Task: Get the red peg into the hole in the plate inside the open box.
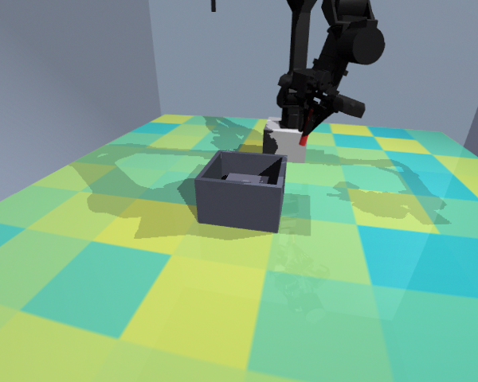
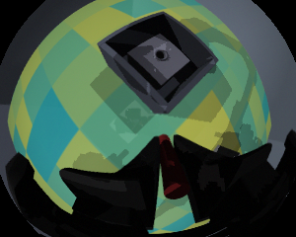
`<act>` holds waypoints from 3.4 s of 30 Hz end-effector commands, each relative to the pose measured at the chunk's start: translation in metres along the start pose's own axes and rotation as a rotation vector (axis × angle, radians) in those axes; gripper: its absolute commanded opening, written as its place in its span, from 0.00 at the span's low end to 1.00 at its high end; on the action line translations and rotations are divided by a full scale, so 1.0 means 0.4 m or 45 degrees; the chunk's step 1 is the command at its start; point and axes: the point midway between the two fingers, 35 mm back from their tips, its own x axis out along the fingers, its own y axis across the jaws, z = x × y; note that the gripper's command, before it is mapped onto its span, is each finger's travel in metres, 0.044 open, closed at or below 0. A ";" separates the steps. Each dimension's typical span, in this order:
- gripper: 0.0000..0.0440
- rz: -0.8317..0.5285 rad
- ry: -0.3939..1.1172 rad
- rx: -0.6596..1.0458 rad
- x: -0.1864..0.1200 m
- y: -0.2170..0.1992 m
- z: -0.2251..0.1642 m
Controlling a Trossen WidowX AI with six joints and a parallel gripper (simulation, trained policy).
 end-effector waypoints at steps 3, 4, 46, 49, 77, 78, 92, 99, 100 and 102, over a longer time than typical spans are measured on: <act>0.00 0.005 -0.014 0.041 0.009 -0.010 0.060; 0.00 0.005 -0.015 0.049 0.012 -0.013 0.069; 0.24 0.024 0.036 0.254 0.260 -0.054 0.310; 0.34 0.005 0.056 0.221 0.276 -0.058 0.309; 1.00 0.025 -0.188 0.198 0.254 -0.049 0.542; 1.00 0.027 -0.200 0.201 0.252 -0.049 0.551; 1.00 0.027 -0.205 0.203 0.251 -0.050 0.554; 1.00 0.027 -0.205 0.203 0.251 -0.050 0.554; 1.00 0.027 -0.205 0.203 0.251 -0.050 0.554; 1.00 0.027 -0.206 0.203 0.251 -0.050 0.554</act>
